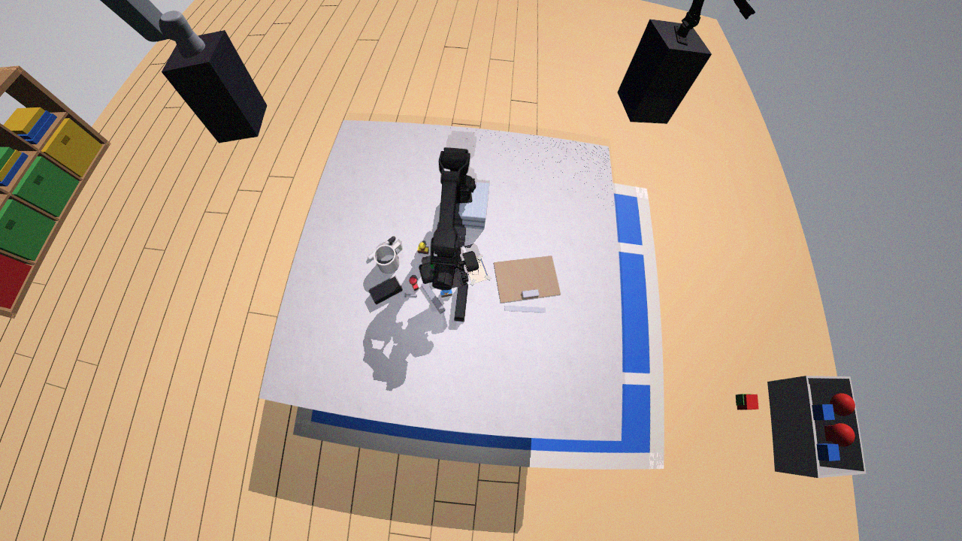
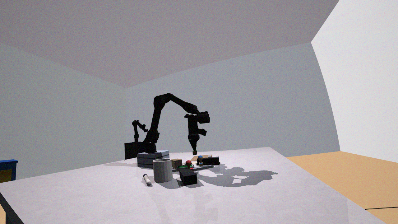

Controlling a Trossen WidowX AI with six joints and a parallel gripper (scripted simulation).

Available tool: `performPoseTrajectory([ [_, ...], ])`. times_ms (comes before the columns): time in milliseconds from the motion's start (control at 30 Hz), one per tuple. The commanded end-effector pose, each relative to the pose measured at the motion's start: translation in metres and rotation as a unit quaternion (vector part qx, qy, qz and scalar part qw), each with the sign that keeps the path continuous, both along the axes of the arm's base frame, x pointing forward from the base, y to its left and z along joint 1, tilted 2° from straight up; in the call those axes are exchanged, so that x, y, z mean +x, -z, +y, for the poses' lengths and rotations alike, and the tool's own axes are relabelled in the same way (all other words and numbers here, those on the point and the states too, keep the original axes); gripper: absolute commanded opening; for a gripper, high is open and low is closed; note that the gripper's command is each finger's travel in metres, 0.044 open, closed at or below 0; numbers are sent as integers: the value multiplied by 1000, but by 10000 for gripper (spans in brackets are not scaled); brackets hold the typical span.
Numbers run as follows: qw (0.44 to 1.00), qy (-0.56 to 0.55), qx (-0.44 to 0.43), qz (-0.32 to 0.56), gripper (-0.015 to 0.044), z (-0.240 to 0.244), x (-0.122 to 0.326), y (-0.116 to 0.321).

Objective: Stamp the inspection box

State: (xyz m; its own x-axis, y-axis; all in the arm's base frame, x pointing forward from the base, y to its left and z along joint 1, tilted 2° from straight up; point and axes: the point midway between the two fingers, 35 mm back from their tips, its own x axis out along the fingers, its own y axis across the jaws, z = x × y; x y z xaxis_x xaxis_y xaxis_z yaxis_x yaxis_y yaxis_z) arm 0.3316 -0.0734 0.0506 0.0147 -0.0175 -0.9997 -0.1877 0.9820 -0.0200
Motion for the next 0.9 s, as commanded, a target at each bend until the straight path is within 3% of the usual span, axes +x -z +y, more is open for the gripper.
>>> performPoseTrajectory([
  [0,1000,-2,-1,-3,0,-18,-17,-2],
  [267,1000,-2,-2,-2,0,-48,-53,0],
  [867,1000,-1,-2,-2,0,-49,-53,10],
])
